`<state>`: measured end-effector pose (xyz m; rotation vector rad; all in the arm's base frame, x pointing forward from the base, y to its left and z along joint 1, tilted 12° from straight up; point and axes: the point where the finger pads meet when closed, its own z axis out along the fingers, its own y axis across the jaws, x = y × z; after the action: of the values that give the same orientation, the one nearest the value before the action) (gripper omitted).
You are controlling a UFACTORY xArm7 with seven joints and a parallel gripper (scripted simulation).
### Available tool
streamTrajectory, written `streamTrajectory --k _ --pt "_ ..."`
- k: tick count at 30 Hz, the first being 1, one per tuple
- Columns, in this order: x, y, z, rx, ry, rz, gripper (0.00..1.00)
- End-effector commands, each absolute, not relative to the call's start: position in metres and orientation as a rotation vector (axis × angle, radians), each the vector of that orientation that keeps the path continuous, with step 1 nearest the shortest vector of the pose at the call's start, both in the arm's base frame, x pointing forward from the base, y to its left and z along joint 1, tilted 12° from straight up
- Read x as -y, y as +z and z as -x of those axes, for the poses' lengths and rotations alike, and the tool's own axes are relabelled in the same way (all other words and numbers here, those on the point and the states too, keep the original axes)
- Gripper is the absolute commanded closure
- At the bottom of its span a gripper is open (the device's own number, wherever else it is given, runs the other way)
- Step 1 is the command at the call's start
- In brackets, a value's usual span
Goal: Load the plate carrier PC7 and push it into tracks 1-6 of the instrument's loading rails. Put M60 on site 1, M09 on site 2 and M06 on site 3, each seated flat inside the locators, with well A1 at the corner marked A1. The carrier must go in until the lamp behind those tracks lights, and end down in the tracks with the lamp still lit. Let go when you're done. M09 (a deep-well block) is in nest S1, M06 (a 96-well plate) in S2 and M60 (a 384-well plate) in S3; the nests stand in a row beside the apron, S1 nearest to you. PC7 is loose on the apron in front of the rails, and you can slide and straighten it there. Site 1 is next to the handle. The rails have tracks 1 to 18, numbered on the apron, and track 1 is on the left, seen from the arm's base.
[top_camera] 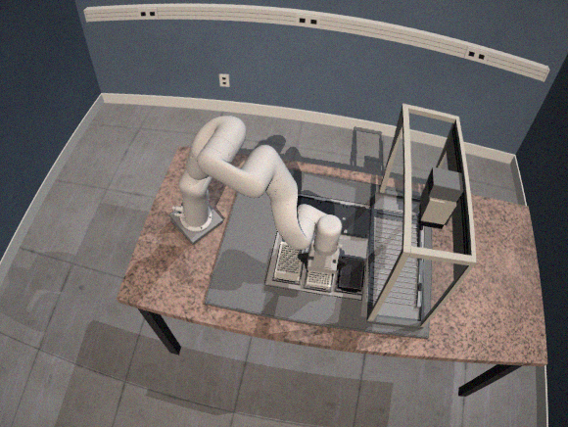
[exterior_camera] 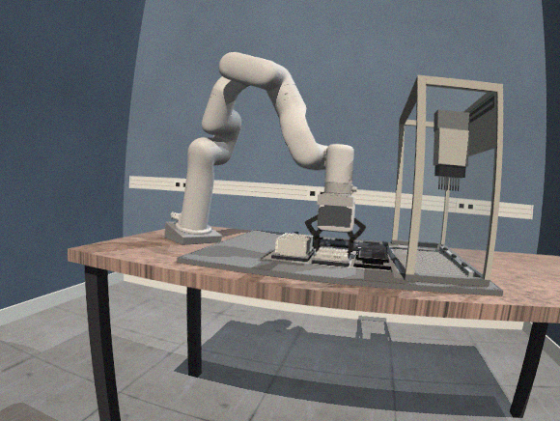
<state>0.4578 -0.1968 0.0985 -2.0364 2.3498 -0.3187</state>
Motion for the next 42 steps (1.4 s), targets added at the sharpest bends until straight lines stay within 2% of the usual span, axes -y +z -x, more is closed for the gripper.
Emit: streamTrajectory --k 1,42 --pt "0.1970 0.1001 -0.4589 -2.348 -0.324 2.035 1.00" --pt "0.1965 0.1040 -0.4584 -2.348 -0.324 2.035 1.00"
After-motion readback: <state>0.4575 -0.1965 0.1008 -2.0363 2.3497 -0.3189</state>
